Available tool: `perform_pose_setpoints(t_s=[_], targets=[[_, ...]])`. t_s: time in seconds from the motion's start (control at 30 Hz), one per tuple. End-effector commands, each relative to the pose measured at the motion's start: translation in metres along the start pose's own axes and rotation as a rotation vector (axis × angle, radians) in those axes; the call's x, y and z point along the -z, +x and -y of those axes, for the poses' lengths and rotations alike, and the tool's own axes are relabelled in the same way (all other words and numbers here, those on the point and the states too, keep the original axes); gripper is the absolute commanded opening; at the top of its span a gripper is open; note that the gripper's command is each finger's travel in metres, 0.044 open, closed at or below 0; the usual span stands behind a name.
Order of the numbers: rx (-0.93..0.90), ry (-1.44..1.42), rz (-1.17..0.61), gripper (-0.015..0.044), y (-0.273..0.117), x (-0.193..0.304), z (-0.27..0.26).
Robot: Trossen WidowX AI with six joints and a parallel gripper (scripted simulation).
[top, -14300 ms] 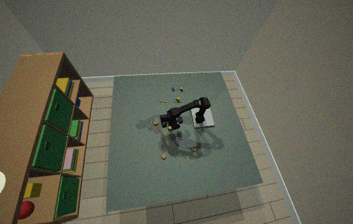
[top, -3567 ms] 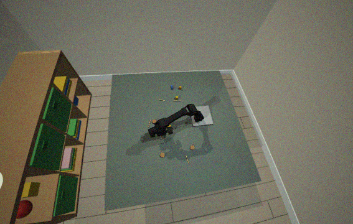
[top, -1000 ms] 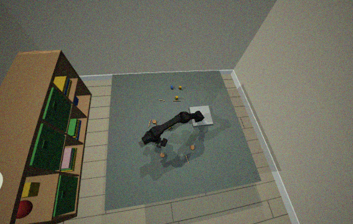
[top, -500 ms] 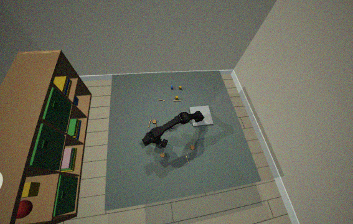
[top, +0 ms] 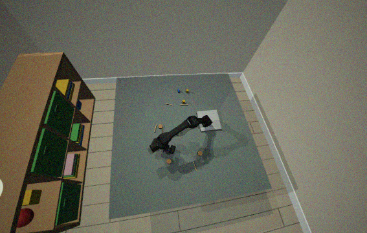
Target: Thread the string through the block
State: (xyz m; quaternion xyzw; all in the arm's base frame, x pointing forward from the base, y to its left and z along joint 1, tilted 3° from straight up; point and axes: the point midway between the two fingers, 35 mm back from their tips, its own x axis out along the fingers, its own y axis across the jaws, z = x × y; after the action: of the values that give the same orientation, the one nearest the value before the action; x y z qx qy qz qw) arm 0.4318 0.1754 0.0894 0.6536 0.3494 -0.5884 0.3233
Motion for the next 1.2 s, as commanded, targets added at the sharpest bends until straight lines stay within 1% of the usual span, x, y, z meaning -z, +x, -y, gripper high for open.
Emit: perform_pose_setpoints(t_s=[0.0, 1.17], targets=[[0.003, 0.003, -0.004, 0.0000, 0.002, -0.001, 0.003], [0.005, 0.004, 0.002, 0.0000, 0.029, -0.019, 0.032]])
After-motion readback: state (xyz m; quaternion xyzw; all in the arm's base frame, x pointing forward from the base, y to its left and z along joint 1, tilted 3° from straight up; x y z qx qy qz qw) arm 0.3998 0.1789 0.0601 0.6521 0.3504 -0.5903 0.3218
